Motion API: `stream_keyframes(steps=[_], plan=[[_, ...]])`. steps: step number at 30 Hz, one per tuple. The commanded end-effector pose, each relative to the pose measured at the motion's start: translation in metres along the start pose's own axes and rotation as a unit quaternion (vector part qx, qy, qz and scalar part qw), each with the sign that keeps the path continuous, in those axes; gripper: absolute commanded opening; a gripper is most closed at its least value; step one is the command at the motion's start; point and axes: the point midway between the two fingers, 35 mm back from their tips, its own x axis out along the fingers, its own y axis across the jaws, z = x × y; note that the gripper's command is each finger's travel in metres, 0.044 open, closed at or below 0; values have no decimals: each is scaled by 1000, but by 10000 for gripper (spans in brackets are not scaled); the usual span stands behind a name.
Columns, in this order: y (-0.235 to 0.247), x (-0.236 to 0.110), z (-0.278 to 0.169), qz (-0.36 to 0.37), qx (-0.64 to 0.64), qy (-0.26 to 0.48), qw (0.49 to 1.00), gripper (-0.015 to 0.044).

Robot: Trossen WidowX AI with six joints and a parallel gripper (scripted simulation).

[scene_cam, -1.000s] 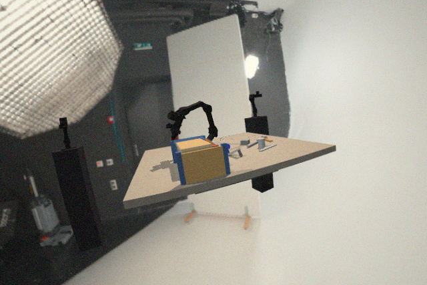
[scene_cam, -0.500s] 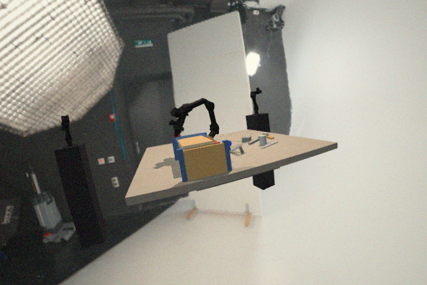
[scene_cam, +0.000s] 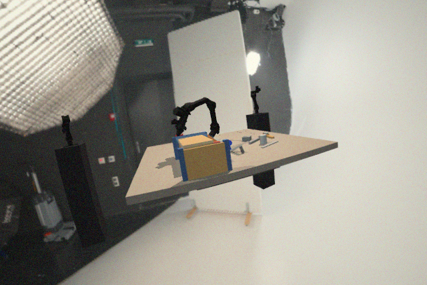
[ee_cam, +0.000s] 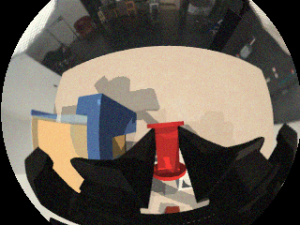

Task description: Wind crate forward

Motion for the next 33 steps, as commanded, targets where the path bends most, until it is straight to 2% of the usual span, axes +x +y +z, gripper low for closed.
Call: stream_keyframes(steps=[1,33], plan=[[12,5,-23,5,-7,28,1000,0],[26,-8,-49,5,-7,30,1000,0]])
